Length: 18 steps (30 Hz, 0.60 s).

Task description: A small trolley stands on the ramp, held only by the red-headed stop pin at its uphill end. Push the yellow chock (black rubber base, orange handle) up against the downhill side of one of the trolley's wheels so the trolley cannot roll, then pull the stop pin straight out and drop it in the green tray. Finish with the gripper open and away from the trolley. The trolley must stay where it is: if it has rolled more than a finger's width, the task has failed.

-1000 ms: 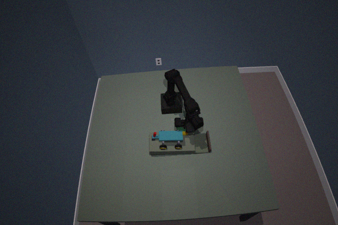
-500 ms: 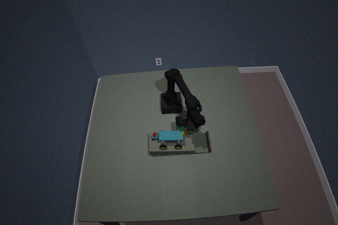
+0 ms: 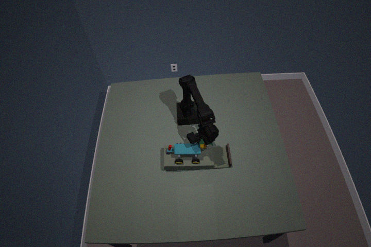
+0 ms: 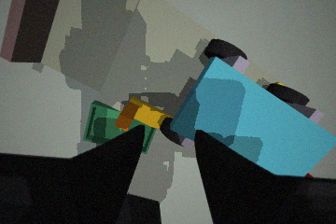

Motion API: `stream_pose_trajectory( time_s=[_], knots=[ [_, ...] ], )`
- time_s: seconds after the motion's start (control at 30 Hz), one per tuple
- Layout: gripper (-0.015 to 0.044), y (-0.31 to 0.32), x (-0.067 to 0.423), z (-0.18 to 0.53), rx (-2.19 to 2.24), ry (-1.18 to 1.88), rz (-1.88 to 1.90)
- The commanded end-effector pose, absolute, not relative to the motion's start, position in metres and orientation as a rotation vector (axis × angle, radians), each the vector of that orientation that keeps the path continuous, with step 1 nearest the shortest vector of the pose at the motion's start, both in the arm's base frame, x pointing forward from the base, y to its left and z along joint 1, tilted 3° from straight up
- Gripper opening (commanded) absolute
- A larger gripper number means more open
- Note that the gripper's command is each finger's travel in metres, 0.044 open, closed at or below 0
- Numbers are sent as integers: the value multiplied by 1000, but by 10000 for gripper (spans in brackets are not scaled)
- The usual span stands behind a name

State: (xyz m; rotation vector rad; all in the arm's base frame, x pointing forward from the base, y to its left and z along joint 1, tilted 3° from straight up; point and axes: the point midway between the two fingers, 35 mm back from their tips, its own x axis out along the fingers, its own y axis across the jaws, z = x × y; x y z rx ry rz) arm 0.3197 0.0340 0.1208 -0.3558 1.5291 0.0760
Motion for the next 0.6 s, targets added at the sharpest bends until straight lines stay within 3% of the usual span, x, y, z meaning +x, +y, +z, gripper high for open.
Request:
stream_pose_trajectory(
  time_s=[0.0, 0.57],
  knots=[
    [190, 11, 324, 127, -494, 1533, 171],
    [190, -79, 322, 143, -1001, 1555, 602]
  ],
)
